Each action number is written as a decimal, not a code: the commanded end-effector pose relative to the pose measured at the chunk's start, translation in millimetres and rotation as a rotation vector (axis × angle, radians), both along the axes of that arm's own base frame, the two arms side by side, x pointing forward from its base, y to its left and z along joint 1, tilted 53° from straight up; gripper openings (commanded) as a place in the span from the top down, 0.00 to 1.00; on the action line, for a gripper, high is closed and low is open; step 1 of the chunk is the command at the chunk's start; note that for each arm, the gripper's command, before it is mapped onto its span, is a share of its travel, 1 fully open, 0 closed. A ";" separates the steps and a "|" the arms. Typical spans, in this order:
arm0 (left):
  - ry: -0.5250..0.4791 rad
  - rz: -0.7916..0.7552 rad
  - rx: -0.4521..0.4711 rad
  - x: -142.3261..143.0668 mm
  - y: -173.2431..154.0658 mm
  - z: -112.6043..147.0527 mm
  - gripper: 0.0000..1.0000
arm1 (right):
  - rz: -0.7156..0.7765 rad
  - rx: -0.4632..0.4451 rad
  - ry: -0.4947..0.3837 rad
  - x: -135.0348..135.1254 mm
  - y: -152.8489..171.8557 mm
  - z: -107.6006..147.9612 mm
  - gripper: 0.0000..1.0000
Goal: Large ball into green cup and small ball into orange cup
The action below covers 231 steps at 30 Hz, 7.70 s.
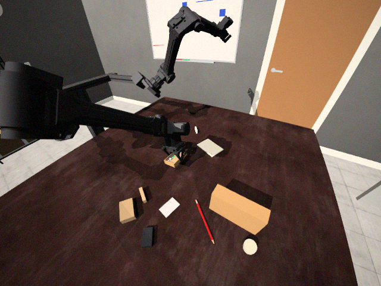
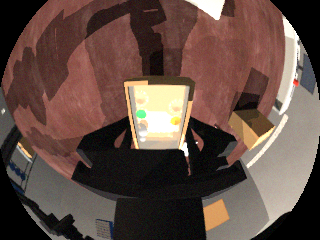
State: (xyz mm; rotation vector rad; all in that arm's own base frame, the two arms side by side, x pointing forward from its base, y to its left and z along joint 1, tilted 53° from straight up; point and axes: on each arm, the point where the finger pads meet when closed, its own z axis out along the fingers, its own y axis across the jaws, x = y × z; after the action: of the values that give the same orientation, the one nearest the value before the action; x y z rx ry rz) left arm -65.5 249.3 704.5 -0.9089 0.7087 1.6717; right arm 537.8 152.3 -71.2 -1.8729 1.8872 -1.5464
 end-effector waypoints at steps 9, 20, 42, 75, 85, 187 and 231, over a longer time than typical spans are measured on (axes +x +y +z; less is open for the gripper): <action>0.003 0.007 0.060 2.5 -27.0 31.6 0.00 | 0.144 0.107 -0.042 6.7 -5.1 12.8 0.32; 0.003 0.007 0.060 2.5 -27.0 31.6 0.00 | 0.160 0.183 -0.011 -0.4 15.6 2.3 0.32; 0.003 0.007 0.060 2.5 -27.0 31.6 0.00 | -0.101 0.087 0.105 8.5 11.9 11.8 0.32; 0.003 0.007 0.060 2.5 -27.0 31.6 0.00 | -0.091 0.079 0.114 11.1 8.5 17.0 0.32; 0.003 0.007 0.060 2.5 -27.0 31.6 0.00 | -0.058 0.064 0.121 2.4 12.8 8.6 0.32; 0.003 0.007 0.060 2.5 -27.0 31.6 0.00 | -0.117 0.093 0.104 14.0 1.7 17.7 0.32; 0.003 0.007 0.060 2.5 -27.0 31.6 0.00 | -0.087 0.063 0.123 3.5 11.3 5.7 0.32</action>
State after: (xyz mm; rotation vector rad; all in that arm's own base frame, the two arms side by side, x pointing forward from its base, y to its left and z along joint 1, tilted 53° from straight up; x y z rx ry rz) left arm -65.5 249.3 704.5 -0.9089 0.7087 1.6717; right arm 540.6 154.2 -69.6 -1.9279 2.0817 -1.4086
